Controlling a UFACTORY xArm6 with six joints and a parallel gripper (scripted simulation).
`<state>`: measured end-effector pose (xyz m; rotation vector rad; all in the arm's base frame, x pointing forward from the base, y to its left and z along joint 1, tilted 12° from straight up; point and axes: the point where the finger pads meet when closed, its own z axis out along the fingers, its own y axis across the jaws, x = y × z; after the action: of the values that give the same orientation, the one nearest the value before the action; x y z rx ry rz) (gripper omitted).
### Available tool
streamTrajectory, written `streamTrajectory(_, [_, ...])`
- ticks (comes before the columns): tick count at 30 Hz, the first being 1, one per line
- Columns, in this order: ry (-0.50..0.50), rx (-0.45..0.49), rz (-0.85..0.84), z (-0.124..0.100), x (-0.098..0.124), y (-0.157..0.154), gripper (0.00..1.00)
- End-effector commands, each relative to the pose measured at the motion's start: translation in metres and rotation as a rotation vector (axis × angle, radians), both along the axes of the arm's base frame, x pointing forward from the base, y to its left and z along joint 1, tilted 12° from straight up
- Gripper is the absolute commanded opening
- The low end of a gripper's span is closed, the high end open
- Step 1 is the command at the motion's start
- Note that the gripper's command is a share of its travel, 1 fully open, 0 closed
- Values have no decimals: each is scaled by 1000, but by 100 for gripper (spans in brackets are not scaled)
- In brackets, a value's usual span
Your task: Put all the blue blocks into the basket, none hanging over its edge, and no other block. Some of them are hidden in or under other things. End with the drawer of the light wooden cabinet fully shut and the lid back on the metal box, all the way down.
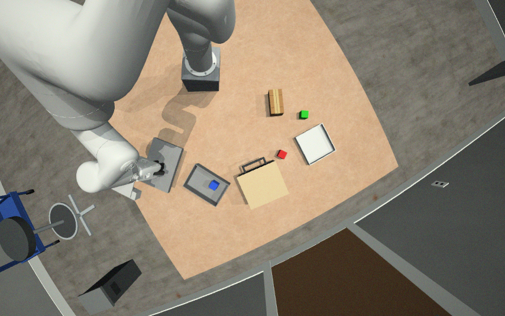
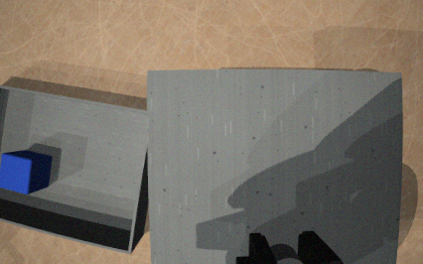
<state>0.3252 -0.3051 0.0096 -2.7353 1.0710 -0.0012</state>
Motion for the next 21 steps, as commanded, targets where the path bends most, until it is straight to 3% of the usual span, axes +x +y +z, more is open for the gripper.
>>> streamTrajectory(1, [-3, -3, 0, -6, 2, 0, 0])
streamTrajectory(21, [-3, -3, 0, -44, 5, 6, 0])
